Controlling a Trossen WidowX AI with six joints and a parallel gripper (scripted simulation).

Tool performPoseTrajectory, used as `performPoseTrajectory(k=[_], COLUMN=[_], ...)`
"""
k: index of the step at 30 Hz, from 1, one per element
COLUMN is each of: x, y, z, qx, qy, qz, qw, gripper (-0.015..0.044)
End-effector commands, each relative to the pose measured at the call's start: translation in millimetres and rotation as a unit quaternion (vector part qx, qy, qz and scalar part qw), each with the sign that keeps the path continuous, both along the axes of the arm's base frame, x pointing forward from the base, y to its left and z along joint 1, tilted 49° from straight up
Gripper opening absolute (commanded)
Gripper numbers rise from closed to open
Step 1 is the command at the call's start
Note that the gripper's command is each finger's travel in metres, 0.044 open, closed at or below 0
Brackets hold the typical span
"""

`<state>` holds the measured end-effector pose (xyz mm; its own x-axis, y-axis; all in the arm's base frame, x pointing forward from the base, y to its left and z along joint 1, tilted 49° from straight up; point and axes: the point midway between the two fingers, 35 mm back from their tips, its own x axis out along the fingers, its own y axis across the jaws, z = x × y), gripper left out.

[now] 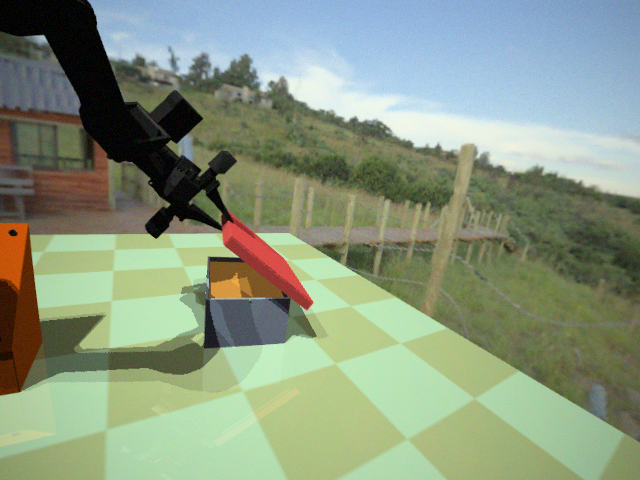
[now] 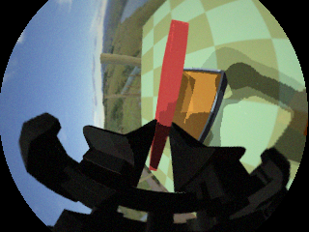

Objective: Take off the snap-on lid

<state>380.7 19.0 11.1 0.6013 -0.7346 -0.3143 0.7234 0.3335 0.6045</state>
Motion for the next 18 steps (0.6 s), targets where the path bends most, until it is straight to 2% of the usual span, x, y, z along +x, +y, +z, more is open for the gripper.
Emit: performPoseTrajectory(k=[1, 18], x=[3.1, 6.7], y=[5.9, 22.1], z=[7.0, 21.8], qx=[0.002, 0.003], qy=[-0.009, -0.009], qz=[0.000, 0.000], qw=[1.000, 1.000], gripper=[0.0000, 0.0000])
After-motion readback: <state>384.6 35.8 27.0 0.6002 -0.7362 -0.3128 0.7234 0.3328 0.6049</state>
